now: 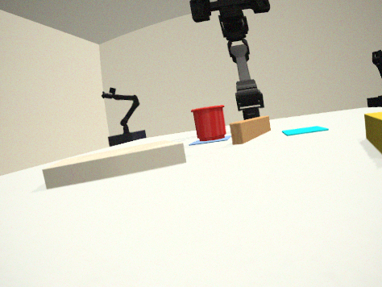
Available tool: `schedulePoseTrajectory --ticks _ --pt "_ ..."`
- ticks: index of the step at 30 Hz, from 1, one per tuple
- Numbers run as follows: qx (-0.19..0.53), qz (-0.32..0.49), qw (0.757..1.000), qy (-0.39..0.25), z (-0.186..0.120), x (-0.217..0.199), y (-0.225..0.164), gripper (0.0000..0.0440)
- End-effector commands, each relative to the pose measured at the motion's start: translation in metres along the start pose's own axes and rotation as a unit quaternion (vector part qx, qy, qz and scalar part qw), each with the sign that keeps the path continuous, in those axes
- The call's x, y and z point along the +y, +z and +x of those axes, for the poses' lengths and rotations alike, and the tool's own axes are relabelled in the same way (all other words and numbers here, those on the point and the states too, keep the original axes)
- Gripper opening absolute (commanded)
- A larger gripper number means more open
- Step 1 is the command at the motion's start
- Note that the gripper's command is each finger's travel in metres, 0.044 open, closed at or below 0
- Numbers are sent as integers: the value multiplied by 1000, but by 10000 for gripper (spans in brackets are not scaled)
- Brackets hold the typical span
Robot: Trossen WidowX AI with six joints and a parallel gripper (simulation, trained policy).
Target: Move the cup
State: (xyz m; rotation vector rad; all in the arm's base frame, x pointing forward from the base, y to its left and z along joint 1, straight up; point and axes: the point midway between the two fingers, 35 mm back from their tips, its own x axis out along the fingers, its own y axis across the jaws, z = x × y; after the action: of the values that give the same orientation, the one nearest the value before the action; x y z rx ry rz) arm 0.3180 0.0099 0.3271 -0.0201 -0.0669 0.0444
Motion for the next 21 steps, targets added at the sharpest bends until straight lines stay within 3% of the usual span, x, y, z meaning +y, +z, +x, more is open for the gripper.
schedulePoseTrajectory --ticks 1,12,21 --pt "3 2 1000 -2 0 0 -1 374" --pt "61 33 998 -12 -1 1 -14 94" --pt "122 67 990 -3 1 11 -23 83"
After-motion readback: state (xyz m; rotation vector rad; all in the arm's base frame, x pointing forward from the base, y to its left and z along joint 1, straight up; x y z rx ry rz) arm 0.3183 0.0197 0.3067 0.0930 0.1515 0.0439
